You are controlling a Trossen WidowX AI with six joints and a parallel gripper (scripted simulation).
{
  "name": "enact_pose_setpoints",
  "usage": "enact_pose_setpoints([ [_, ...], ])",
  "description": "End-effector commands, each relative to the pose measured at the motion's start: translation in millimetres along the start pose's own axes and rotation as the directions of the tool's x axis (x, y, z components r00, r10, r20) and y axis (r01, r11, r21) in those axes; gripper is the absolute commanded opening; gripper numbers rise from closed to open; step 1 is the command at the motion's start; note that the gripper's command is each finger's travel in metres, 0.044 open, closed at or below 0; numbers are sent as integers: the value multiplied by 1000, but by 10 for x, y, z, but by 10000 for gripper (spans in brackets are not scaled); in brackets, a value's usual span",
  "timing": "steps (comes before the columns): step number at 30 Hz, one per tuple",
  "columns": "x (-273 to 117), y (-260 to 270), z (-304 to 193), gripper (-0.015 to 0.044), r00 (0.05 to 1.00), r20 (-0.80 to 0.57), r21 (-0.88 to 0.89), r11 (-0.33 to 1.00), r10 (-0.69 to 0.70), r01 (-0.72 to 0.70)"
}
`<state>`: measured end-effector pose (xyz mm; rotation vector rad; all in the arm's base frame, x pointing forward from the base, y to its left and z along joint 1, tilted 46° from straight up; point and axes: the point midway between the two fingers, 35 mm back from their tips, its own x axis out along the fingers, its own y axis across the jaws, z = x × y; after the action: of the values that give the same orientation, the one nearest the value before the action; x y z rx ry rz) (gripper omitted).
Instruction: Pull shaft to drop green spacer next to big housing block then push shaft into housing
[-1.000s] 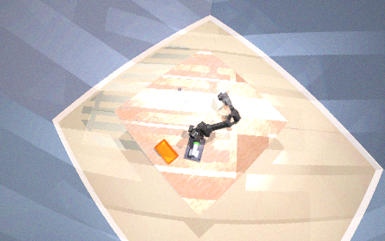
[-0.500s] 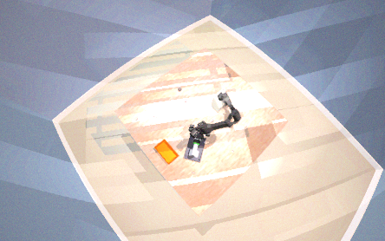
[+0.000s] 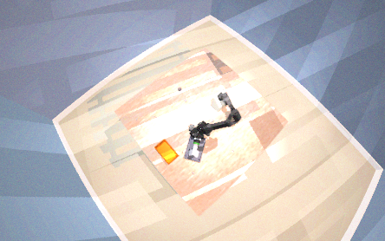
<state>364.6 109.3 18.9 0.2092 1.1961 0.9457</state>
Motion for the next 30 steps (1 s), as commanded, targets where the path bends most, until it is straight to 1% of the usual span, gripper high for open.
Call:
enact_pose_setpoints([
  [1,-4,3,-13,0,1000,-2,-5,1000,-3,3],
  [30,-4,3,-41,0,1000,-2,-5,1000,-3,3],
])
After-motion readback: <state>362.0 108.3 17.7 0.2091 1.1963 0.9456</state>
